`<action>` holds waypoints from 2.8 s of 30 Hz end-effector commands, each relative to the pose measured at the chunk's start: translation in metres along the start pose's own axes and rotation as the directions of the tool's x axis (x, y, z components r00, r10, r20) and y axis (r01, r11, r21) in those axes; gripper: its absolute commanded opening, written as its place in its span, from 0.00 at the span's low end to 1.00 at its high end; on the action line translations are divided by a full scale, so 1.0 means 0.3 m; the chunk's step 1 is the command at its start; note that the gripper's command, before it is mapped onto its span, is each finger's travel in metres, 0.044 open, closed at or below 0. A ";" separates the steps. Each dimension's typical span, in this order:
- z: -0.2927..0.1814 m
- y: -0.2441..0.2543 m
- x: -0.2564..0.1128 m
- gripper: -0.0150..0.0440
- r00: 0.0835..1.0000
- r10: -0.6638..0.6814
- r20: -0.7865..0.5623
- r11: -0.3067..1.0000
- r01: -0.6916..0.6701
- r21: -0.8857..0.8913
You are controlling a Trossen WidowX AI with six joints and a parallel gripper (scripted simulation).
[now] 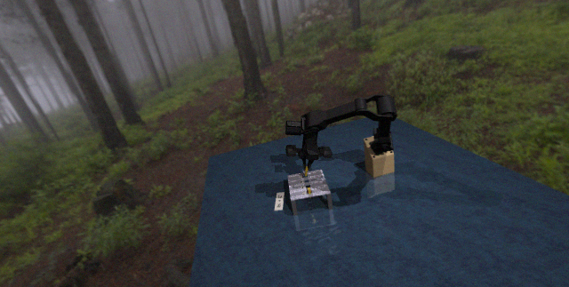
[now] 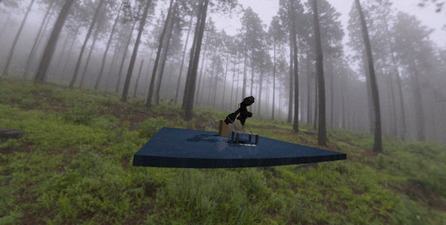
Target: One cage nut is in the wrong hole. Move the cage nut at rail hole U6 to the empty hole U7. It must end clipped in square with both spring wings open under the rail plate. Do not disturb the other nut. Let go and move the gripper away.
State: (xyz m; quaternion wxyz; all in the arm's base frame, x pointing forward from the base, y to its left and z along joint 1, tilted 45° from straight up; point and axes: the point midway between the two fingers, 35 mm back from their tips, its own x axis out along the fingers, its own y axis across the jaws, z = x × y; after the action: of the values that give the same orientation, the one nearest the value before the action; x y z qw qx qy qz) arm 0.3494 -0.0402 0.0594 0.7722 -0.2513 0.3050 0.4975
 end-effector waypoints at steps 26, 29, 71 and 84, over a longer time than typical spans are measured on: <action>0.004 -0.009 0.035 0.30 0.995 0.104 0.002 0.995 -0.104 -0.009; 0.004 -0.009 0.038 0.30 0.993 0.114 0.002 0.993 -0.114 -0.009; 0.005 0.011 0.122 0.30 0.992 0.125 0.002 0.992 -0.125 -0.008; 0.005 0.007 0.123 0.30 0.989 0.146 0.000 0.989 -0.146 -0.008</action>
State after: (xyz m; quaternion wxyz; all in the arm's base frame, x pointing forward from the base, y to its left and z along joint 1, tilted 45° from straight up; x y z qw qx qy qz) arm 0.3586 -0.0151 0.0335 0.7356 -0.2292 0.3198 0.5515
